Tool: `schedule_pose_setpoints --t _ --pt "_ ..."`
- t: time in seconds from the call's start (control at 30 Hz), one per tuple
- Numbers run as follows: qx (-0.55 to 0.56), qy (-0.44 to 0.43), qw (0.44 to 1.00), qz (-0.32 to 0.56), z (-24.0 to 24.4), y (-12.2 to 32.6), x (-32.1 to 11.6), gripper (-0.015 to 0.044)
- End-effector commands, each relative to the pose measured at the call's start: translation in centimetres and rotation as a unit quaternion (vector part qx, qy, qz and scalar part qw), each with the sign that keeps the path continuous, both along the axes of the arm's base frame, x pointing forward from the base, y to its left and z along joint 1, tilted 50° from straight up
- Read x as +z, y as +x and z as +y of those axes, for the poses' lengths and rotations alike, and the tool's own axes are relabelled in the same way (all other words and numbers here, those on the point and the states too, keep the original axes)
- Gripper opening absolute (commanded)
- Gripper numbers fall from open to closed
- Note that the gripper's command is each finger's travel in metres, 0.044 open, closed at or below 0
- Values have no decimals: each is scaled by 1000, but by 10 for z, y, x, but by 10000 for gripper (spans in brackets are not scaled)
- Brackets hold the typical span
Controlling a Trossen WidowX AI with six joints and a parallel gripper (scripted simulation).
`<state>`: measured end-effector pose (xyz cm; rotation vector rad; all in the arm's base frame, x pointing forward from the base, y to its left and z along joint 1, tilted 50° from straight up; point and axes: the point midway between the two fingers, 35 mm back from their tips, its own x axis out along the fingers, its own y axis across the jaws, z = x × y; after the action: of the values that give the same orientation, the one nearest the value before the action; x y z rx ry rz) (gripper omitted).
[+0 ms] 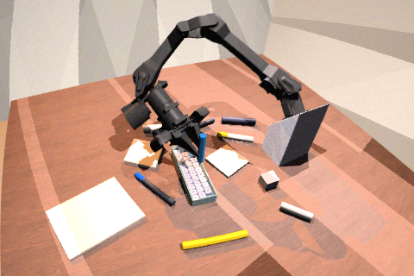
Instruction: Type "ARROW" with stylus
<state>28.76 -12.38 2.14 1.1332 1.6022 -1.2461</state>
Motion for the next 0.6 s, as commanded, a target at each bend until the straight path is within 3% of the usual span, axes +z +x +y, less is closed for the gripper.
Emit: schedule_pose_setpoints --t 0.0,0.23,0.33,0.43,0.57 --pt "1 -1 1000 -5 17 3 16 81" --pt "5 -1 1000 -4 15 3 13 85" --pt "5 -1 1000 -4 15 3 13 65" --pt "4 -1 1000 -5 18 8 10 0" --pt "3 0 1000 -6 27 24 -1 0"
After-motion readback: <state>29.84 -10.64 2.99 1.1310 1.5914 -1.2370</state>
